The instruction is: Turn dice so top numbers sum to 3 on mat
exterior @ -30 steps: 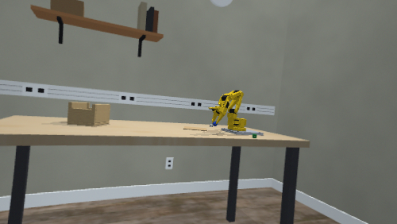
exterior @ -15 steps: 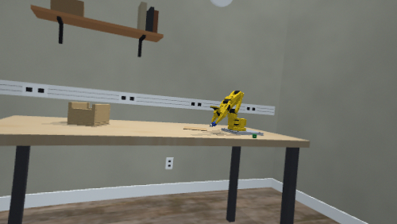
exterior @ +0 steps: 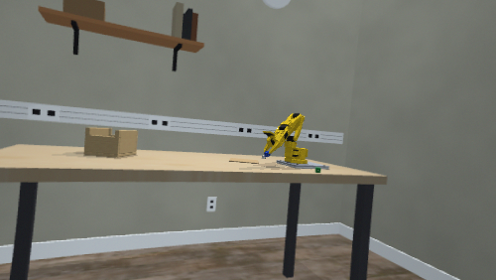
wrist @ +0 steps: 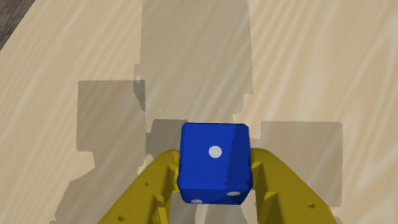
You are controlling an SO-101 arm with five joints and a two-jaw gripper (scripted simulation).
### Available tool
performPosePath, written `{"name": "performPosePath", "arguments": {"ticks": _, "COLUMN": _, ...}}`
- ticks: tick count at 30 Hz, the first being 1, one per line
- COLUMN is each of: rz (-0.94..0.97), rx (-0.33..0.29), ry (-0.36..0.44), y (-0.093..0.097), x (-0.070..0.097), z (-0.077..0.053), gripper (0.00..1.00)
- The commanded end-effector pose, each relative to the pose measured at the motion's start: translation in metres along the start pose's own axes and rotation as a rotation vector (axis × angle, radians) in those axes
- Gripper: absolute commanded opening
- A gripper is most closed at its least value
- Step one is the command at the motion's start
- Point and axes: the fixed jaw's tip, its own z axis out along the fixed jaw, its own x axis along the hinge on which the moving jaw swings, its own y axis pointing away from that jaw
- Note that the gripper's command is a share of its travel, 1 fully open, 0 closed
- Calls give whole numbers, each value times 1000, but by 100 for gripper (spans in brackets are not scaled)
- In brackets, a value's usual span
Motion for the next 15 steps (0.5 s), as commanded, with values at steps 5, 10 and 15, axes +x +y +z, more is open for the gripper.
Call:
{"name": "performPosePath", "arguments": {"ticks": 5, "rz": -23, "rx": -14, "ry": -56, "y": 4, "x": 0, "z": 8, "gripper": 0}}
{"name": "performPosePath", "arguments": {"ticks": 10, "rz": -28, "rx": -19, "ry": -98, "y": 5, "x": -3, "z": 12, "gripper": 0}}
{"name": "performPosePath", "arguments": {"ticks": 15, "rz": -38, "rx": -29, "ry": -178, "y": 8, "x": -7, "z": 18, "gripper": 0}}
